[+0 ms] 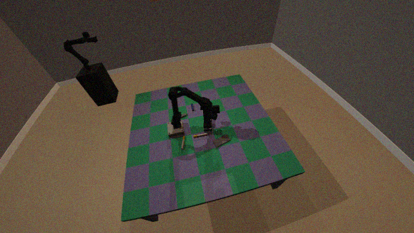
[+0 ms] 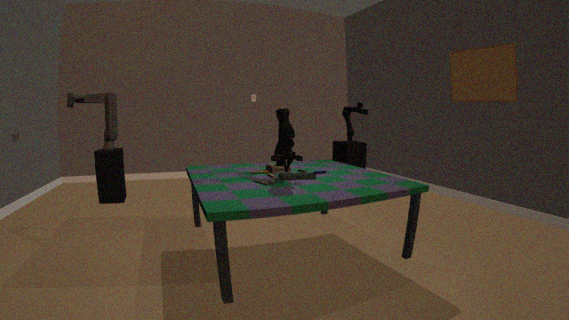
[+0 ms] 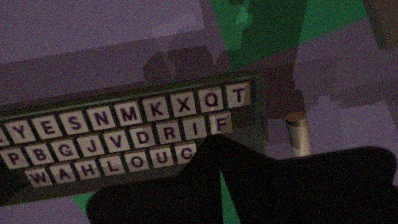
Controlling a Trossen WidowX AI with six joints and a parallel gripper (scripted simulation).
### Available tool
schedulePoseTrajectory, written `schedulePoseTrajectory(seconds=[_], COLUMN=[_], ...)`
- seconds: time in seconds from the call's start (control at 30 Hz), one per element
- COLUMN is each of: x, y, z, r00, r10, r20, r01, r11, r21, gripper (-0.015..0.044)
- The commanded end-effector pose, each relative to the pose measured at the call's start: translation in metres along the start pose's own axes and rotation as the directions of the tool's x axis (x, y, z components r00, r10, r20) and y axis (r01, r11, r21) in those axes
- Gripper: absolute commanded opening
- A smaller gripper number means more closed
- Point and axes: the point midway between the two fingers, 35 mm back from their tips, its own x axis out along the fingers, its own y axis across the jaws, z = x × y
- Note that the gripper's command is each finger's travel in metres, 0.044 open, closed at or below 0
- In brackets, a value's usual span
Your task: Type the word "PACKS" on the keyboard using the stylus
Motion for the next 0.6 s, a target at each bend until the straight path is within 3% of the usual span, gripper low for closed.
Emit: schedulePoseTrajectory(seconds=[0.0,0.27,0.57], x=[-0.001,0.0,0.0], y=[-0.001,0.026,0.028], z=[0.0,-0.032,-0.034], r00=[1.0,1.0,1.0], r10=[0.001,0.004,0.004], r20=[0.003,0.0,0.0], r01=[-0.001,-0.004,-0.004], r11=[1.0,1.0,1.0], r21=[-0.013,-0.013,-0.013], gripper=[0.0,0.0,0.0])
